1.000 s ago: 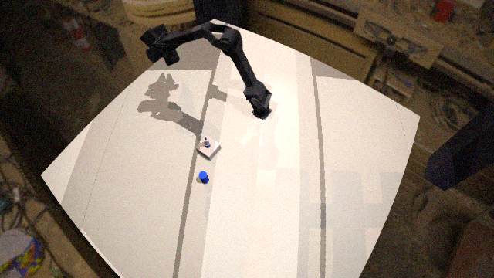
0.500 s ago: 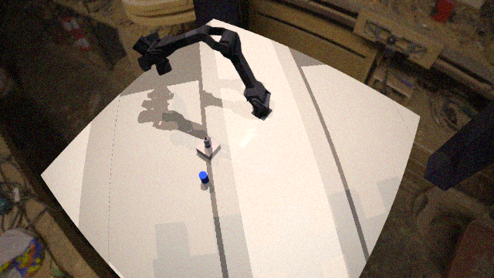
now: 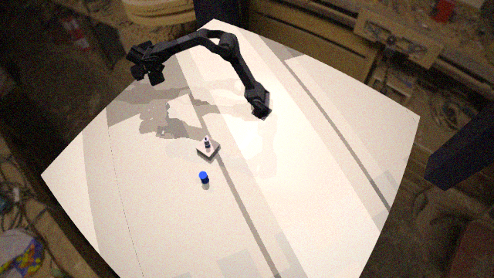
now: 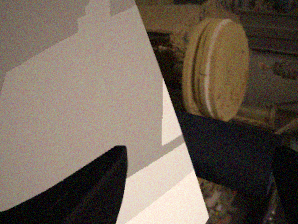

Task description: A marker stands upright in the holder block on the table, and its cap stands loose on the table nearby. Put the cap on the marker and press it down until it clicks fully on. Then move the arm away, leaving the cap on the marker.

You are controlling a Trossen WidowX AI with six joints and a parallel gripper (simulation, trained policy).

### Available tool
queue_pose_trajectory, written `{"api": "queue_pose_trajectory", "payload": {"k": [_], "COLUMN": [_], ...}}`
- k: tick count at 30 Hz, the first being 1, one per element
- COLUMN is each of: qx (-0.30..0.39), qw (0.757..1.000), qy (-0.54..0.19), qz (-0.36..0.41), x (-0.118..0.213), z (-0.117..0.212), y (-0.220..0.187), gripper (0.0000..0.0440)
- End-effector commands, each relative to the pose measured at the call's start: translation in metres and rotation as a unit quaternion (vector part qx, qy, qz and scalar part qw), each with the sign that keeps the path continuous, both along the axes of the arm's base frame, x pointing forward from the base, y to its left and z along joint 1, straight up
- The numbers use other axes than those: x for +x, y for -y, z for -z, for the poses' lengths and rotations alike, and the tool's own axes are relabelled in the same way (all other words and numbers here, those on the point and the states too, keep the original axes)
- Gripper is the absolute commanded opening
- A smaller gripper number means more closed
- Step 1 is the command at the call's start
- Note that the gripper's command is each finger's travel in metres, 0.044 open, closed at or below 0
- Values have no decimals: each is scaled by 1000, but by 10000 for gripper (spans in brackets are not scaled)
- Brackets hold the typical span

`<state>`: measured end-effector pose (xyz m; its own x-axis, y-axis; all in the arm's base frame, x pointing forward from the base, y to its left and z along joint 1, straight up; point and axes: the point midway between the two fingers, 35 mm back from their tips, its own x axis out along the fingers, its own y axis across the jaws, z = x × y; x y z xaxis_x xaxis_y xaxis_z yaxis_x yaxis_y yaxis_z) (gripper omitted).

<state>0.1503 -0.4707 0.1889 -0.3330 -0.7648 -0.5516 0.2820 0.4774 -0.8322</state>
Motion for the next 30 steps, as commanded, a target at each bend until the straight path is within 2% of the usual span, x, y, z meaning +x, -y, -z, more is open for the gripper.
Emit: {"api": "queue_pose_trajectory", "payload": {"k": [1,30], "qx": [4,58], "qw": [1000,987], "qy": [18,136], "qz": [-9,-67], "x": [15,127], "z": [2,12], "y": [-5,-68], "gripper": [307,311]}}
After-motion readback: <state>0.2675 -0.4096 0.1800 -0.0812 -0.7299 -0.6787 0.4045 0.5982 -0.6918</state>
